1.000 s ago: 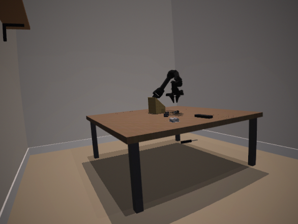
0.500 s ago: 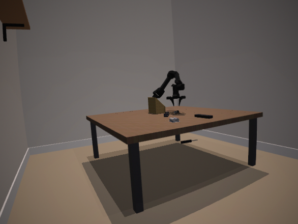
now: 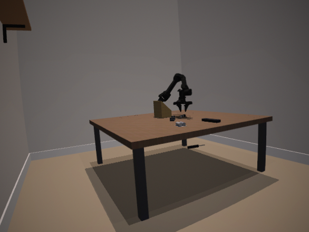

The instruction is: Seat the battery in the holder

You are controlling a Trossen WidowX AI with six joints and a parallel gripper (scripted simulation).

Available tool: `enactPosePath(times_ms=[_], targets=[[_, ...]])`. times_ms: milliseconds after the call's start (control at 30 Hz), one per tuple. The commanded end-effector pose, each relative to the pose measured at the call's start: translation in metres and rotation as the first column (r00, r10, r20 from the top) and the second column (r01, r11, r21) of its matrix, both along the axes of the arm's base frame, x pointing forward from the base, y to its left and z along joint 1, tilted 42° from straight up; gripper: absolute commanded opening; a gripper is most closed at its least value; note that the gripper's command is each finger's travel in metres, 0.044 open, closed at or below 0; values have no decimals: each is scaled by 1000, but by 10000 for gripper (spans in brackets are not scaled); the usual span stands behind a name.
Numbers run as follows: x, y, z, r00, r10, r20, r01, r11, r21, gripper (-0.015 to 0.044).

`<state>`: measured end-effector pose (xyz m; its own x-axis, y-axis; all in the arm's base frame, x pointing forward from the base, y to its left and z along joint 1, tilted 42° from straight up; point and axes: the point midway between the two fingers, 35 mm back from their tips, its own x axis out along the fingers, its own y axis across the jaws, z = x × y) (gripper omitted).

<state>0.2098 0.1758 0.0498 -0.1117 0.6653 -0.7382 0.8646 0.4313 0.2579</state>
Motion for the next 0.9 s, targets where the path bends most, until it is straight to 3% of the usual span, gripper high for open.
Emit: enactPosePath(times_ms=[0,867], targets=[[-2,3,-6,1000,-4,-13,4,1000,-5,245],[-8,30,-36,1000,-4,-14,4,1000,-3,245]])
